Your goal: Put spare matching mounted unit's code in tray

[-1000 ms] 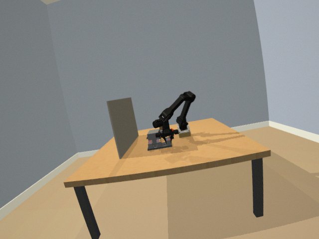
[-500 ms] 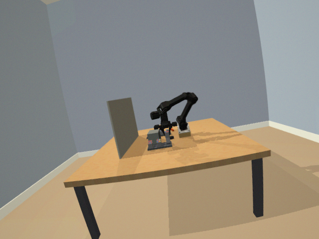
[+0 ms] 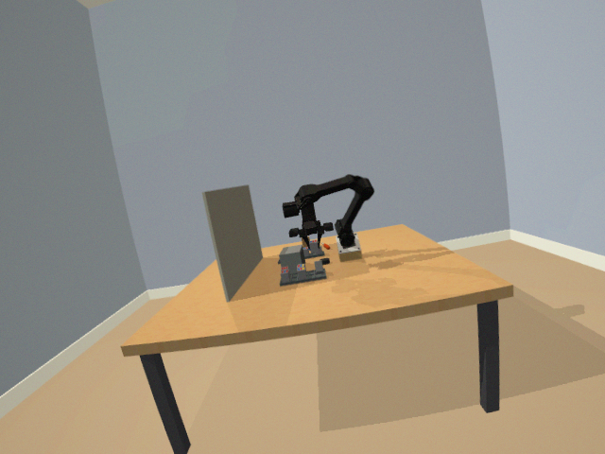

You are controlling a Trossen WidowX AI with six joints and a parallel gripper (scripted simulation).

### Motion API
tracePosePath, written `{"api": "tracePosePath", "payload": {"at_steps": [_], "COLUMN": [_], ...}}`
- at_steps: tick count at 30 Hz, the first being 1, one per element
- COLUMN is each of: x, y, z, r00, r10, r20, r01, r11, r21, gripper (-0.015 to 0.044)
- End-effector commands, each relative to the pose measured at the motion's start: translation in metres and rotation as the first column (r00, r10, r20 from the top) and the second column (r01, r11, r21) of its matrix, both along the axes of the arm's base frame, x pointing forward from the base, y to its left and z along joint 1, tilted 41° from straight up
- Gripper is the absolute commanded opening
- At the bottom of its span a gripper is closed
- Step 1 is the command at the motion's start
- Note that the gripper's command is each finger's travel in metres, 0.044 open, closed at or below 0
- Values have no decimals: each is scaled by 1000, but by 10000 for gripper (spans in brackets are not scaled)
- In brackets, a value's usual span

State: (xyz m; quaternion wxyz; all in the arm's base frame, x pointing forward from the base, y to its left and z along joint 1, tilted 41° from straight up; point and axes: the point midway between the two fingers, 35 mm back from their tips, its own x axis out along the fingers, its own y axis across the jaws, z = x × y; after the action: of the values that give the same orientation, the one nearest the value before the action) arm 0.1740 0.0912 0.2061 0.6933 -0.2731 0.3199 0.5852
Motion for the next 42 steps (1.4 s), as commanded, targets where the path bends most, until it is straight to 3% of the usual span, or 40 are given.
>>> {"api": "tracePosePath", "payload": {"at_steps": [1,8,21,42], "x": [0,4,55,120], "y": [-8,-17,-57,-137], "z": [11,18,7,-33], "r00": [1000,1000,999,999], "r10": [5,1,-35,-53], "r20": [2,4,14,-1], "r01": [-5,-1,36,52], "r11": [1000,1000,999,996], "r21": [5,5,-40,-77], "gripper": [0,0,0,0]}}
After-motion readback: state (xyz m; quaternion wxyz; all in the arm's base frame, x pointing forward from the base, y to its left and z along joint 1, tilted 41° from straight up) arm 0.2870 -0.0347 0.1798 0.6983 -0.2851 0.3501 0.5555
